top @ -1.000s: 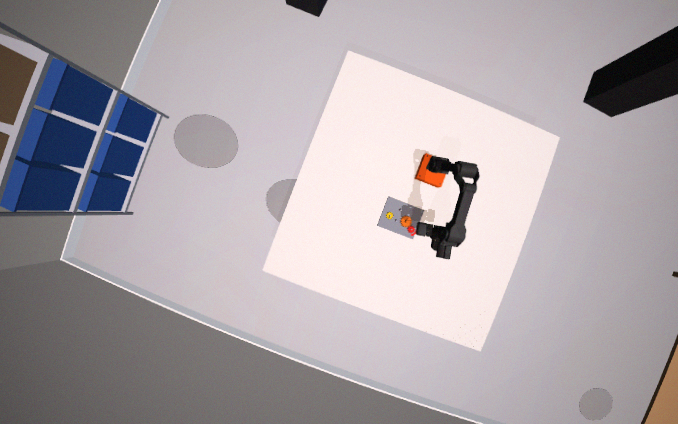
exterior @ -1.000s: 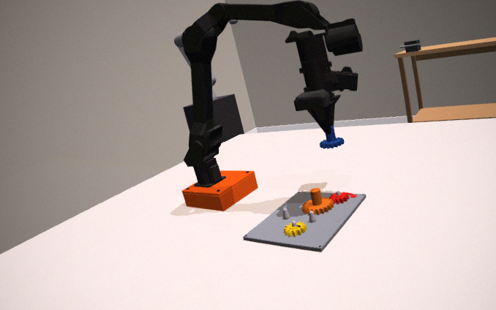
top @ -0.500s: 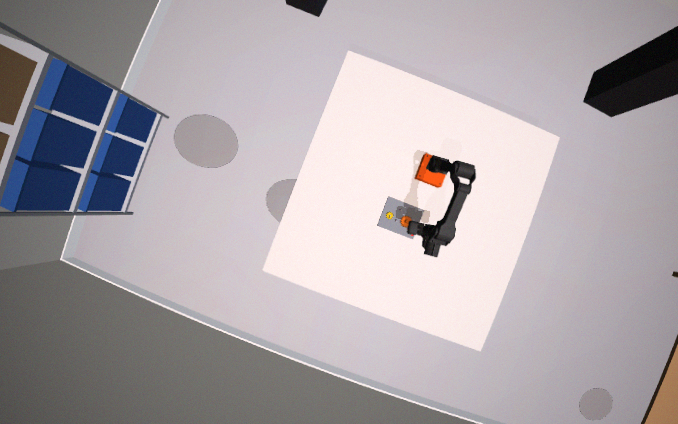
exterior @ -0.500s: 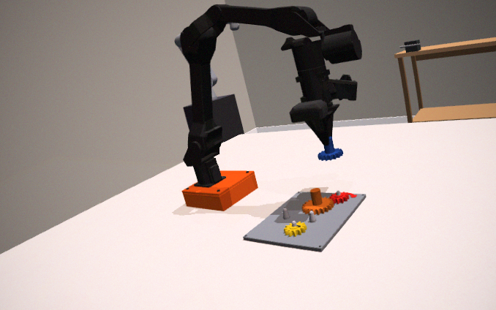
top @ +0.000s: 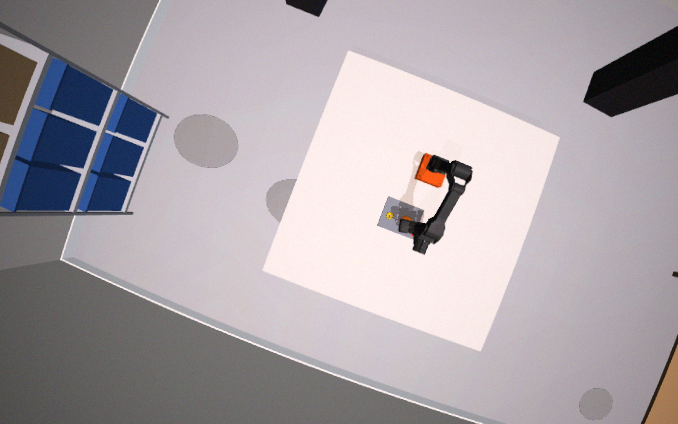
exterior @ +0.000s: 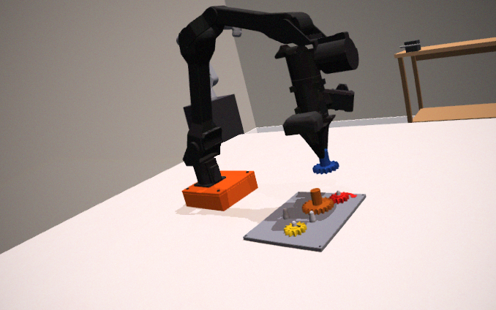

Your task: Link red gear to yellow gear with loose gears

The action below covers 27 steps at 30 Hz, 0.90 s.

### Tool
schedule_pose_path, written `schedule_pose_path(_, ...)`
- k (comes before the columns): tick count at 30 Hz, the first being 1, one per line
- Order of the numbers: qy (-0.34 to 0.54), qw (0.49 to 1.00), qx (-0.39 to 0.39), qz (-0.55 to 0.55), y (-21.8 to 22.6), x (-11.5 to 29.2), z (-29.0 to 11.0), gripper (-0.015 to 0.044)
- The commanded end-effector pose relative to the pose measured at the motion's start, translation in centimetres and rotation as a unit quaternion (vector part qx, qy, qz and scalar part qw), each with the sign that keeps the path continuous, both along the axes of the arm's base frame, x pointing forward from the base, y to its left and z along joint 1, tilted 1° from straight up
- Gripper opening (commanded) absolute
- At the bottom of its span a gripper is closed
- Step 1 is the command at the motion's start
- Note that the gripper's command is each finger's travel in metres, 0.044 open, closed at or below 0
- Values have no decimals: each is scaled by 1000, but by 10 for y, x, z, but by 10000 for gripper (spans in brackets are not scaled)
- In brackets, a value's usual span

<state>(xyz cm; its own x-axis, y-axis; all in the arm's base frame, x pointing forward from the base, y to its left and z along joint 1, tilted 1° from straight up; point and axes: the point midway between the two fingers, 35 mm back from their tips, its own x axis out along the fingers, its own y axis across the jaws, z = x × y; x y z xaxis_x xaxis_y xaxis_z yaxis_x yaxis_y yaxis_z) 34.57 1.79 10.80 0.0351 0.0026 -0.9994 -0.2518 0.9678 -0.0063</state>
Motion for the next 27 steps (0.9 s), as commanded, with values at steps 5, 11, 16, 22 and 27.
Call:
schedule_pose_path(5,1,1000,-5,5,-22,2,-8,0)
schedule_pose_path(11,2,1000,-7,7,-38,2,-13,0)
schedule_pose_path(16,2,1000,-9,10,-52,2,-17,0)
schedule_pose_path(22,3,1000,-11,13,-68,1,-23,0)
schedule_pose_path(27,3,1000,-12,14,-75,0,-25,0)
